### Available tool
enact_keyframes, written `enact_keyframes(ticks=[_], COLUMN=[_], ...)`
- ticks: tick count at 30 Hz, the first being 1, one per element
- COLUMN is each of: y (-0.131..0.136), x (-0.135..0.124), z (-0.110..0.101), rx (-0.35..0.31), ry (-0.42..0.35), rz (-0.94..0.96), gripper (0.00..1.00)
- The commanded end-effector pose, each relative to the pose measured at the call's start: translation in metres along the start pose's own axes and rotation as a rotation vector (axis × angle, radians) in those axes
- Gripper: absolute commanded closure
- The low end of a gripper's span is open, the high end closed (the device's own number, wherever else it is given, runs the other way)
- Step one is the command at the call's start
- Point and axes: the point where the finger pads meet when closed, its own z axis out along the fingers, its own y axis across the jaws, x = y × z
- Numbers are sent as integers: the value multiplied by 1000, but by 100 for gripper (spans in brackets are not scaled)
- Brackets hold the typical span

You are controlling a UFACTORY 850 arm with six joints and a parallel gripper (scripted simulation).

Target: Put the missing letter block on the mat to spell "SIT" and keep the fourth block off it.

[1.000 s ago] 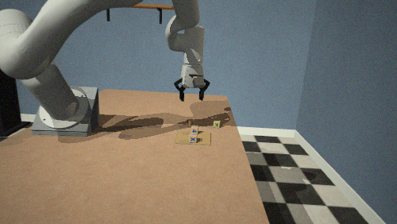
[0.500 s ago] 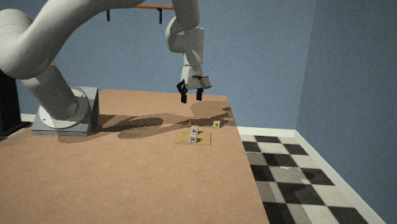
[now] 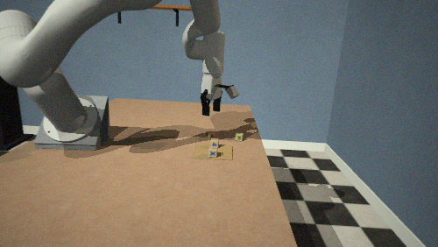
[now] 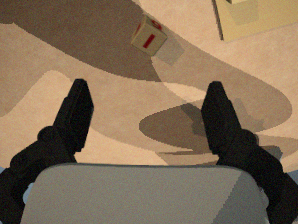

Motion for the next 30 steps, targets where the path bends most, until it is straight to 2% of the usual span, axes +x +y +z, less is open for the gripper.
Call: enact_keyframes(ticks=[1, 30], y=[0, 0], x=[0, 0], z=[1, 12], rx=[-1, 1], ry=[-7, -7], rz=[-138, -831], gripper=[0, 0])
